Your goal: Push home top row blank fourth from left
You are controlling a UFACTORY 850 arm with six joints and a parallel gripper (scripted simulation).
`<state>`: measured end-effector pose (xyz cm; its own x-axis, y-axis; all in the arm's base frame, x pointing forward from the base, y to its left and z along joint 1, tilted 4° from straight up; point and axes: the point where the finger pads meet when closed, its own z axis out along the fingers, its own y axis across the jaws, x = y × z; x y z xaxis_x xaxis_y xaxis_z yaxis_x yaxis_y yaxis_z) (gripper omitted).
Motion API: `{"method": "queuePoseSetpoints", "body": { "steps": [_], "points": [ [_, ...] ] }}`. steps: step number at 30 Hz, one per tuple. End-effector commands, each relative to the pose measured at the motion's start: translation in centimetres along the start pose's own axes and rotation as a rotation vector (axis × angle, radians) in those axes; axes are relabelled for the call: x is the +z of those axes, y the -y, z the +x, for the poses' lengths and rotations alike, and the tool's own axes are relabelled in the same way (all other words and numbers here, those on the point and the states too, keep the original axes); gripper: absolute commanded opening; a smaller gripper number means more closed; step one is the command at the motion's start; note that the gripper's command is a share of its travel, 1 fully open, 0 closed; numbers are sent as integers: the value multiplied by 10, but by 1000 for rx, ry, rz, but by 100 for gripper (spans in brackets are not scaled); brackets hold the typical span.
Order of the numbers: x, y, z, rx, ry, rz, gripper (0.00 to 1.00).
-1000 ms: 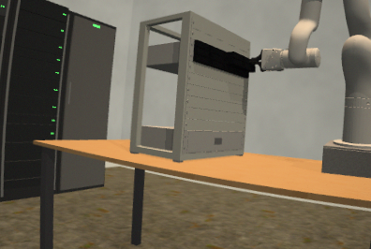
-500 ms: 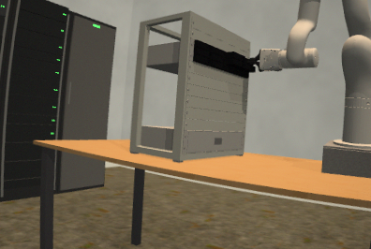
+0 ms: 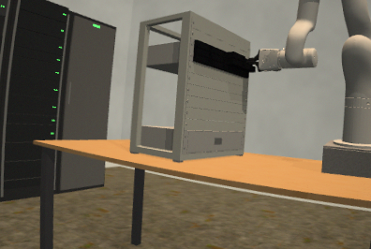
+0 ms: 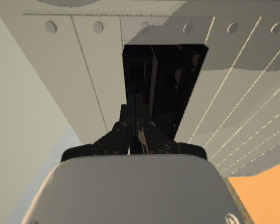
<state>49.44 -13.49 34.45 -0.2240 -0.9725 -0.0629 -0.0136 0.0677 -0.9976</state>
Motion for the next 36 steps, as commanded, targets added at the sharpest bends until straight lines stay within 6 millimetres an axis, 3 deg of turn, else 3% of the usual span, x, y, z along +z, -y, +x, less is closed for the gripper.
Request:
{"method": "queuePoseSetpoints", "body": {
  "steps": [1,36],
  "points": [
    [6,1,0,0,0,2,0],
    [13,1,0,0,0,2,0]
  ]
}}
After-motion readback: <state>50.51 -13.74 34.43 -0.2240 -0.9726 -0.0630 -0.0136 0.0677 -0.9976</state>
